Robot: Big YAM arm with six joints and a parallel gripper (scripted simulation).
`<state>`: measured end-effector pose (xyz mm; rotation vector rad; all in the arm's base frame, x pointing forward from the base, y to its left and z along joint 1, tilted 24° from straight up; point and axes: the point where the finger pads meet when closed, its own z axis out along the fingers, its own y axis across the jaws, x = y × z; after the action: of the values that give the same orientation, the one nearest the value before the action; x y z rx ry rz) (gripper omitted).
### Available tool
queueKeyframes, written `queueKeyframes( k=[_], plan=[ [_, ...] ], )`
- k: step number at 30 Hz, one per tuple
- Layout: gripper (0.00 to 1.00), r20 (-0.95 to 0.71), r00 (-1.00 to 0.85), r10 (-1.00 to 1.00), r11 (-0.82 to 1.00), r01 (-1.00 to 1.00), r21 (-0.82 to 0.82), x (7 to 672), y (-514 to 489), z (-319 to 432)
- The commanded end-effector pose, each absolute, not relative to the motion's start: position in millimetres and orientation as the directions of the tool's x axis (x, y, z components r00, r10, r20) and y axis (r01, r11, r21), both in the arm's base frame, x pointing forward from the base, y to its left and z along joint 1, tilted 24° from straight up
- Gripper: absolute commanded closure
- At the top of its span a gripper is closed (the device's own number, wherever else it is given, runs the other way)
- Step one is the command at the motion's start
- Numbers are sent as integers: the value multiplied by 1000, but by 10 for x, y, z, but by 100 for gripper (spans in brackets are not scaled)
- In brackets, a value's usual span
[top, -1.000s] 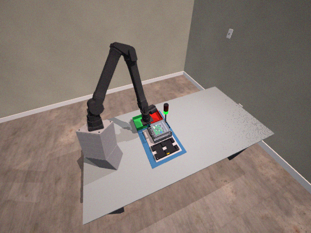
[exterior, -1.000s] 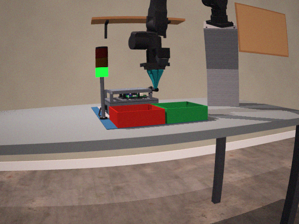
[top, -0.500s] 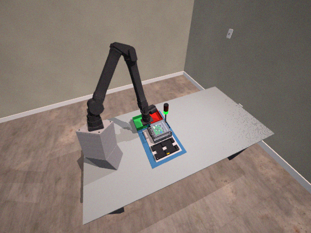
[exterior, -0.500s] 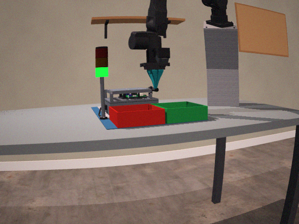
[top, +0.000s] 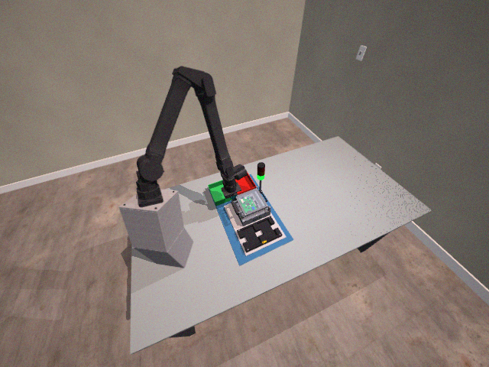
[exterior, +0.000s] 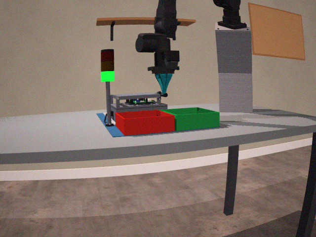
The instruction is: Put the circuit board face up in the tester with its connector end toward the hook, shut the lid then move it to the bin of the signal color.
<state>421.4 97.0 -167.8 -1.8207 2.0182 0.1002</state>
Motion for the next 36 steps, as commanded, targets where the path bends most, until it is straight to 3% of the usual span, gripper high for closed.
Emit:
queueKeyframes(
  k=[1,36],
  plan=[
    [100,-350,-60,-935,143,-966,-216,4204,989,-1674],
    [100,-352,-58,-934,143,-964,-222,4221,1002,-1741]
  ],
)
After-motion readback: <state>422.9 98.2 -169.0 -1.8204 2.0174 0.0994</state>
